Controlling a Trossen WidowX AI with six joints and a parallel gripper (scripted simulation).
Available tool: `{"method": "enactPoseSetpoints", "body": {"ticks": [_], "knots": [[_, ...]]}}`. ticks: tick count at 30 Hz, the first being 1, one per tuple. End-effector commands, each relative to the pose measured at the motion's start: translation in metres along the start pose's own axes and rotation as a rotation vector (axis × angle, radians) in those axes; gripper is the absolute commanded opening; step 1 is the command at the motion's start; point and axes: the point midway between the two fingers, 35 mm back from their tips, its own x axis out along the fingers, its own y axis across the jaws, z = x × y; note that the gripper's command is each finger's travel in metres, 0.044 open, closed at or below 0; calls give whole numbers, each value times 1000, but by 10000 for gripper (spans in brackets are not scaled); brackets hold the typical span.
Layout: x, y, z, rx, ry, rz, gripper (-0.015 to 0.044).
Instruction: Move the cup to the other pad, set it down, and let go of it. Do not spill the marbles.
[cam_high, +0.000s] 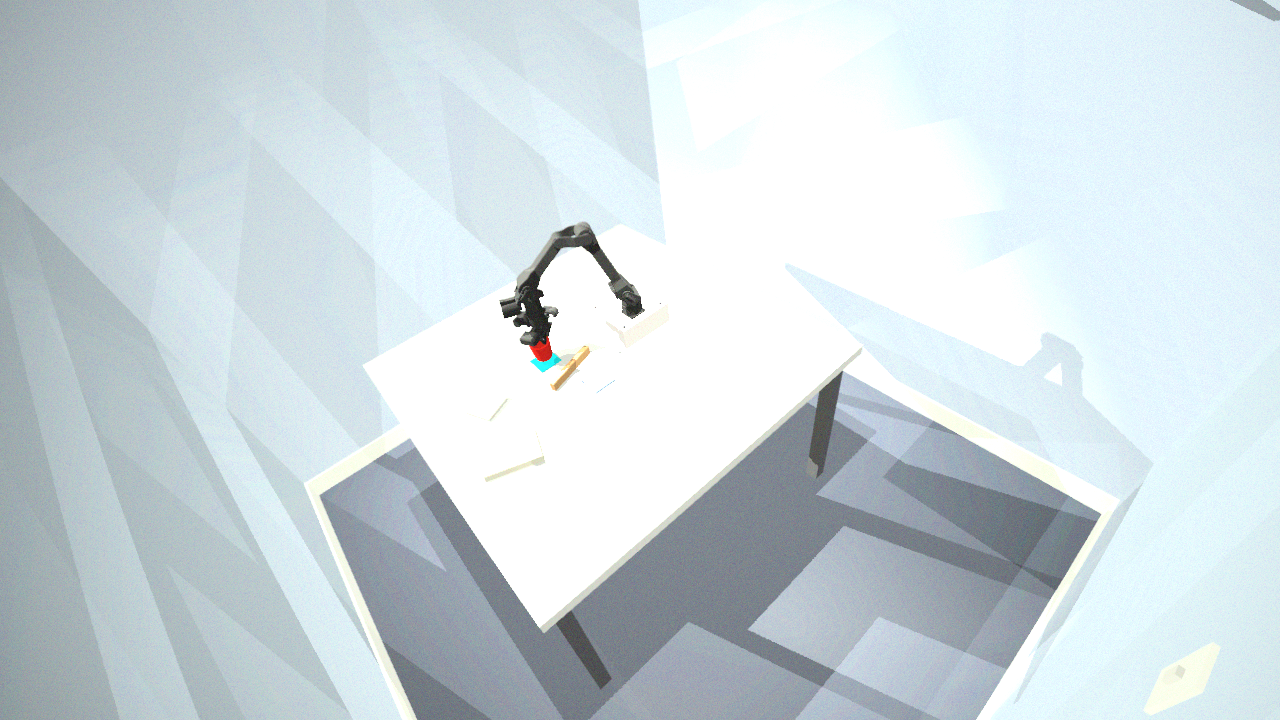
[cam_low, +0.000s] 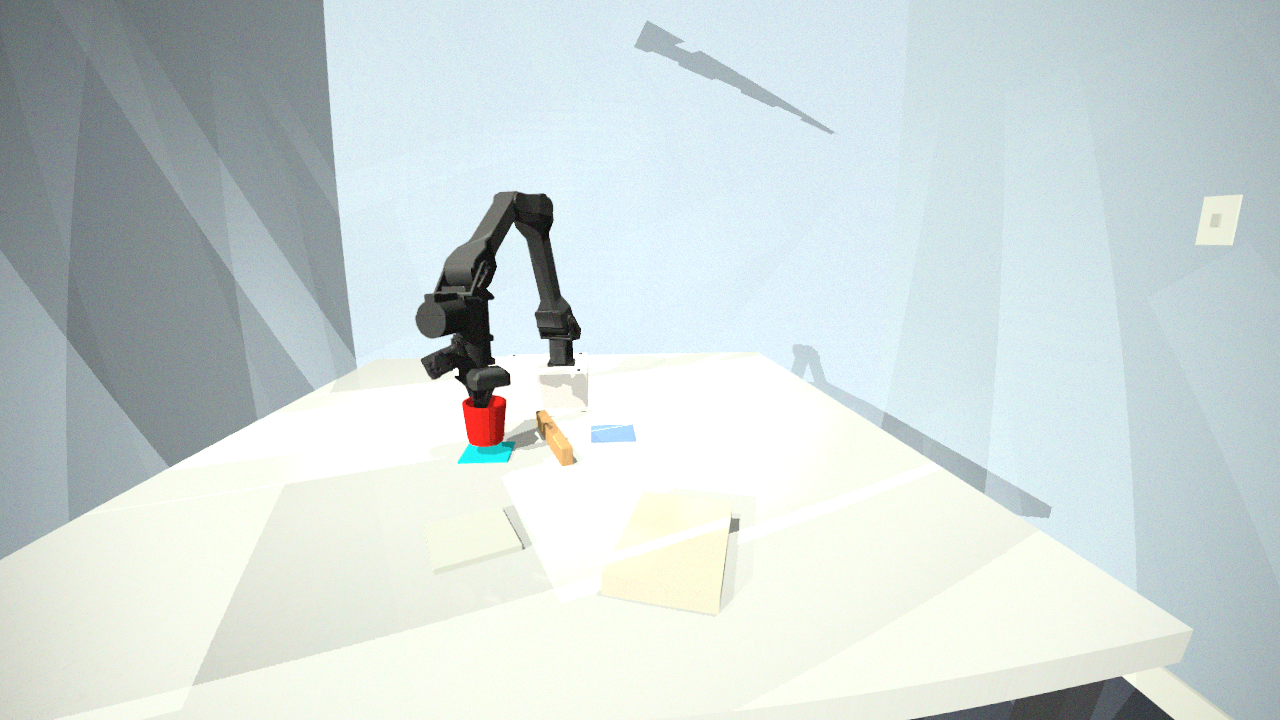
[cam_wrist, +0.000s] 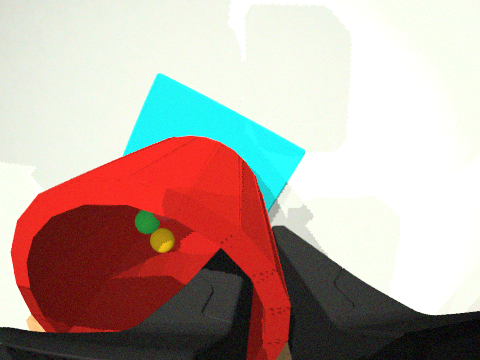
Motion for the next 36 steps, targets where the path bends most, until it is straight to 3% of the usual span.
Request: {"method": "enactPoseSetpoints", "body": {"ticks": [1, 20, 25, 36], "knots": [[8, -2, 0, -5, 2, -7, 0], [14, -1, -1, 0, 3, -2, 0], [14, -1, -1, 0, 3, -2, 128], [4, -1, 0, -1, 3, -3, 128]]}}
